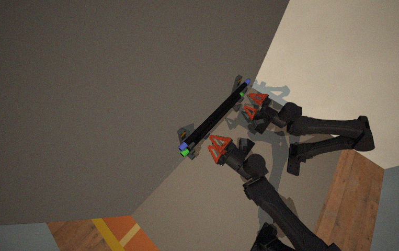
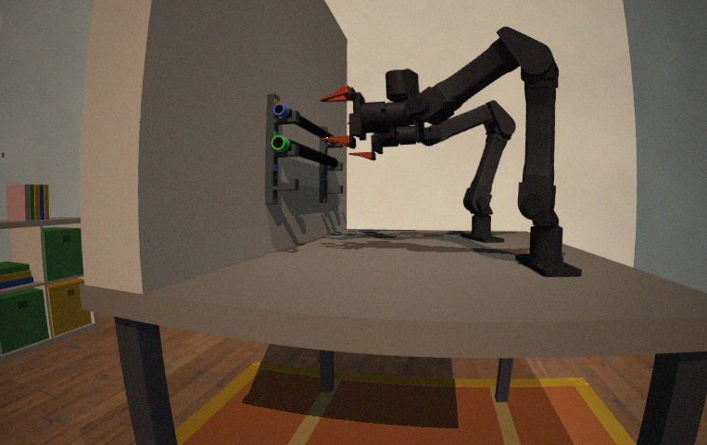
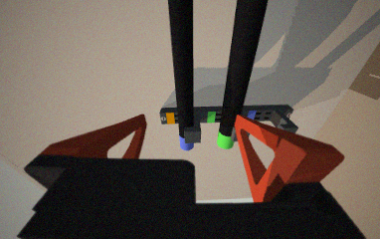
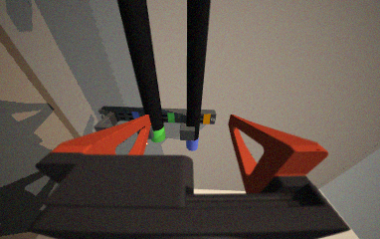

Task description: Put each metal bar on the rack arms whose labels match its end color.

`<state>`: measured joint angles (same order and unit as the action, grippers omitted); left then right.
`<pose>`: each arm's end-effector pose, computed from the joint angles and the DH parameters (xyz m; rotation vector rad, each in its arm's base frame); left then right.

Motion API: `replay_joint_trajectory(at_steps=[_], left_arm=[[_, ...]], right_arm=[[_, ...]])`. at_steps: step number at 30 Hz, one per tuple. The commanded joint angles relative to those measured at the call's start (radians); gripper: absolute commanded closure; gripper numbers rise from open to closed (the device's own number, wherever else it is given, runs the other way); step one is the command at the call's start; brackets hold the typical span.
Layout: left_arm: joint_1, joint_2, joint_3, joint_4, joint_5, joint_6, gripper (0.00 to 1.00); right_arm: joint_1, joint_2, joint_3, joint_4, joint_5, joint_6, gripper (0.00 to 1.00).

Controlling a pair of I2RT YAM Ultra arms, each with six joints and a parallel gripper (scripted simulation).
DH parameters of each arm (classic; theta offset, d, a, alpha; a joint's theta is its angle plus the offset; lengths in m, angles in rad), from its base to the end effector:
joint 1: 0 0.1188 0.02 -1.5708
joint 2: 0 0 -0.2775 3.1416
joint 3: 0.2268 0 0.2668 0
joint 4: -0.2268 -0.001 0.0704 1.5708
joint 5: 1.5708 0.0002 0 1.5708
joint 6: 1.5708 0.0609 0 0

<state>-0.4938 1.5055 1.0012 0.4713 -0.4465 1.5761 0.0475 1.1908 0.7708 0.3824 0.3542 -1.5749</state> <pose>0.3508 -0.1578 0.3183 1.2677 1.1859 1.1750 0.3069 -0.0056 0.3203 -1.0849 1.4556 -1.4229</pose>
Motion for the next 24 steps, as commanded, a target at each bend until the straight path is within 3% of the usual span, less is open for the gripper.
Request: replay_joint_trajectory(at_steps=[1,24], left_arm=[[0.006,-0.023,0.025,-0.014,0.007,-0.005,0.03],[0.002,-0.012,0.015,0.006,0.002,-0.005,0.14]], right_arm=[[-0.016,-0.020,0.024,-0.006,-0.007,0.004,0.03],[-0.025,-0.016,0.006,0.016,-0.017,0.004,0.13]])
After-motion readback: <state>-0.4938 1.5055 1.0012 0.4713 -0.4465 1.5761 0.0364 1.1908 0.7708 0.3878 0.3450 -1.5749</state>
